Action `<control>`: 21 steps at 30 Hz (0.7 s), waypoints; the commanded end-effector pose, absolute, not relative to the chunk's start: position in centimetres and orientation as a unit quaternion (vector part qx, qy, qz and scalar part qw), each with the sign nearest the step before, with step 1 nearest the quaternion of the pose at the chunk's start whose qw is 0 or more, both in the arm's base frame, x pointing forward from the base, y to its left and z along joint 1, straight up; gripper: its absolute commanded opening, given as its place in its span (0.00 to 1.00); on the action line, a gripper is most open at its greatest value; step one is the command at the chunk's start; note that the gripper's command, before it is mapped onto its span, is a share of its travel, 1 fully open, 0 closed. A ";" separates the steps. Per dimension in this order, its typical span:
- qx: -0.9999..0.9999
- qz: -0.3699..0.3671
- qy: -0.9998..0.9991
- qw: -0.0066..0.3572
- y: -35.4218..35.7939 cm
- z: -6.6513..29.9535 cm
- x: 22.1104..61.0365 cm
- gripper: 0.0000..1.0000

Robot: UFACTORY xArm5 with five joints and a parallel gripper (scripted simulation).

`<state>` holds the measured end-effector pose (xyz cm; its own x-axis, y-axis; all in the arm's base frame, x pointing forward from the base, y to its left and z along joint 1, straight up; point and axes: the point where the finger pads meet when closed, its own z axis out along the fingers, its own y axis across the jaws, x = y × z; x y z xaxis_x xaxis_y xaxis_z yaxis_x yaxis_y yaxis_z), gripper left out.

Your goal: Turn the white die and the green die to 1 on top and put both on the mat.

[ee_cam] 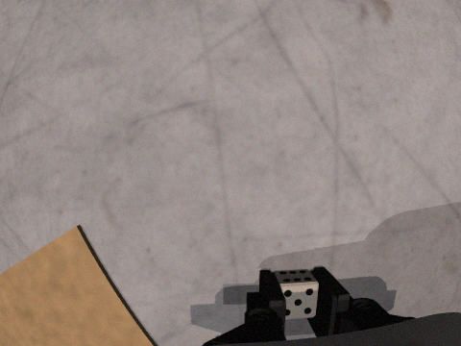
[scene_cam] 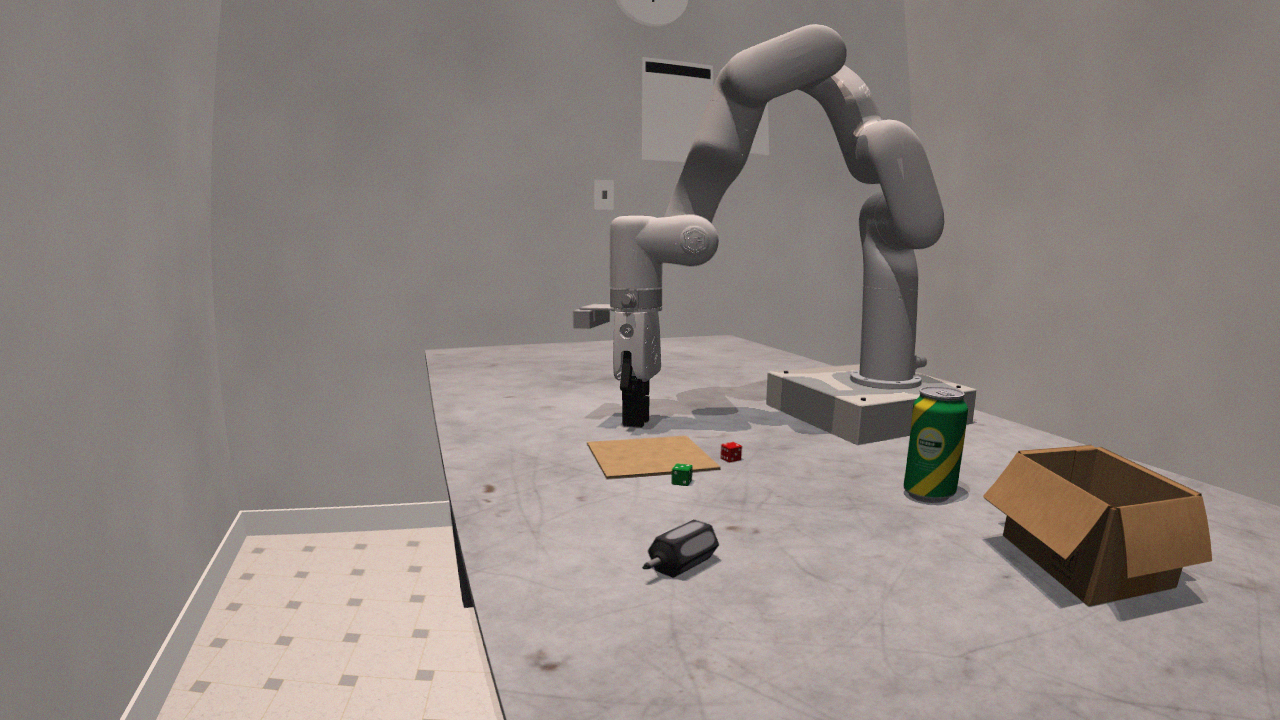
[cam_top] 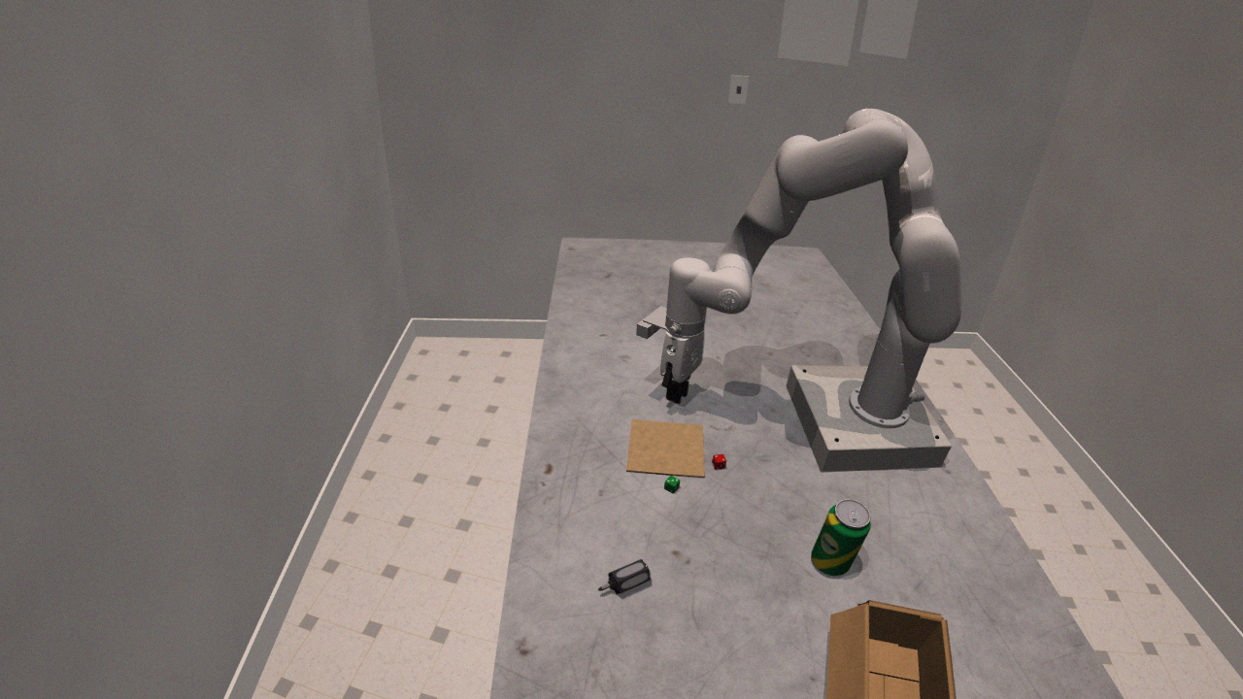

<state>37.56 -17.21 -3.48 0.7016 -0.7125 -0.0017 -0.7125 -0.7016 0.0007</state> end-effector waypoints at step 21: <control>-0.922 -0.001 0.386 0.000 -17.3 6.5 37.7 0.15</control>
<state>37.74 -17.29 5.24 0.7016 -0.7125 0.0031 -0.7125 -0.7016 -0.0012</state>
